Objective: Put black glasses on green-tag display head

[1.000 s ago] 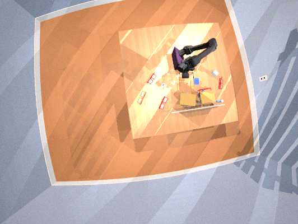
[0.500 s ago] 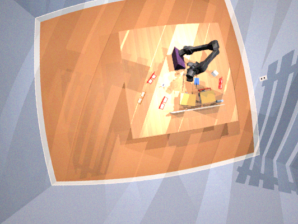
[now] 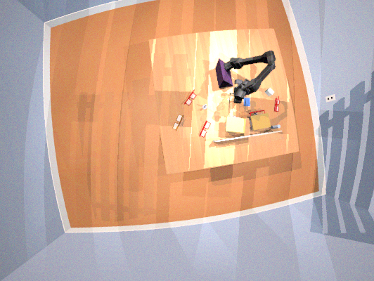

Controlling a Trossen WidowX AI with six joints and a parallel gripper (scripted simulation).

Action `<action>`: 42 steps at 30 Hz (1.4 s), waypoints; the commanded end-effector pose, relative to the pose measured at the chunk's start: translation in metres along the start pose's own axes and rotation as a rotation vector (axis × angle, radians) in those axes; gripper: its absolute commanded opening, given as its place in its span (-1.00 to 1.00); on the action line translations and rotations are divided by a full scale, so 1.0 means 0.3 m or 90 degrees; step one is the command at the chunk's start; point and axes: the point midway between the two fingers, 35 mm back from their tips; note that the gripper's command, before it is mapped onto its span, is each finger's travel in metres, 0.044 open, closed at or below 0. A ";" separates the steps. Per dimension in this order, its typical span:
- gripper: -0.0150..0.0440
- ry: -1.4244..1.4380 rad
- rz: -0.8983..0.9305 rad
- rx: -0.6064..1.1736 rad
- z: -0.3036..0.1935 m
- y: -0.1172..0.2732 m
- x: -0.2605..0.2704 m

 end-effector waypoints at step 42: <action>-0.49 0.000 -0.002 -0.016 0.034 -0.109 -0.077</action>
Point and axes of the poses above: the point midway between the two fingers, 35 mm back from their tips, its own y axis back along the fingers, its own x axis across the jaws, z = x × y, and after that the axes turned 14 degrees about -y, right-handed
